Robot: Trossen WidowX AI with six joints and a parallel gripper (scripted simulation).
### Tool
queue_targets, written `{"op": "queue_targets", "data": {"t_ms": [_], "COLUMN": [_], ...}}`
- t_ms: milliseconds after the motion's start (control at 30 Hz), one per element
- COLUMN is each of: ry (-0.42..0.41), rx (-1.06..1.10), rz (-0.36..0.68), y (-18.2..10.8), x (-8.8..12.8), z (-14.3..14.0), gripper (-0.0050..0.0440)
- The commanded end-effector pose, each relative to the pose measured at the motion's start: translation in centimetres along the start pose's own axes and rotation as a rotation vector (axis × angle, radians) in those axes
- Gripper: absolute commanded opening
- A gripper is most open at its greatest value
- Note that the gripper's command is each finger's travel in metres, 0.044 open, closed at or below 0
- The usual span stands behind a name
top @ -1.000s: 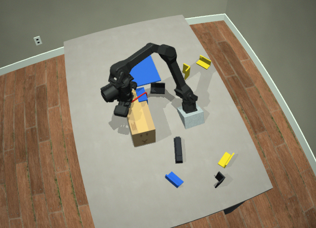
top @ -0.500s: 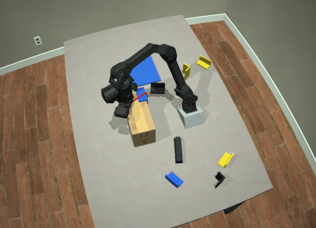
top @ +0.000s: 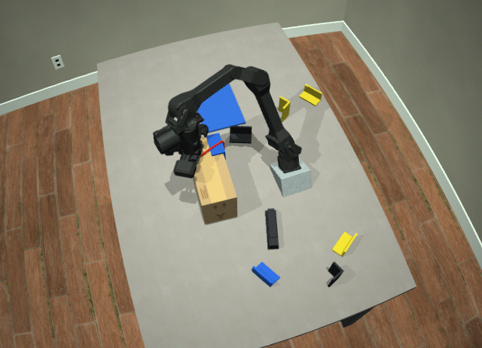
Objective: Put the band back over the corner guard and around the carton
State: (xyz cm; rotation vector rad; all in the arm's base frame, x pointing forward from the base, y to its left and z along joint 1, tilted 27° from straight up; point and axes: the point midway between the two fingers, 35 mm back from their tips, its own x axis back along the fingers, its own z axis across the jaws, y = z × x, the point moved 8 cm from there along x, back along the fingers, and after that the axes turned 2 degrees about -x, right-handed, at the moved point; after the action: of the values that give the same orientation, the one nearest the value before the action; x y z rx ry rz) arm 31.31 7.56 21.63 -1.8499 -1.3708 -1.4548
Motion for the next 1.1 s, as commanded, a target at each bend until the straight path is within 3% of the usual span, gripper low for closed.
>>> {"op": "queue_targets", "data": {"t_ms": [0, 533, 1067], "ry": [-0.013, -0.013, -0.011], "rx": [-0.013, -0.012, -0.012], "rz": [-0.006, -0.007, -0.008], "y": [0.9, 2.8, 3.1], "x": [-0.1, 0.0, 0.0], "z": [-1.4, -5.0, -5.5], "gripper": [0.0, 0.0, 0.0]}}
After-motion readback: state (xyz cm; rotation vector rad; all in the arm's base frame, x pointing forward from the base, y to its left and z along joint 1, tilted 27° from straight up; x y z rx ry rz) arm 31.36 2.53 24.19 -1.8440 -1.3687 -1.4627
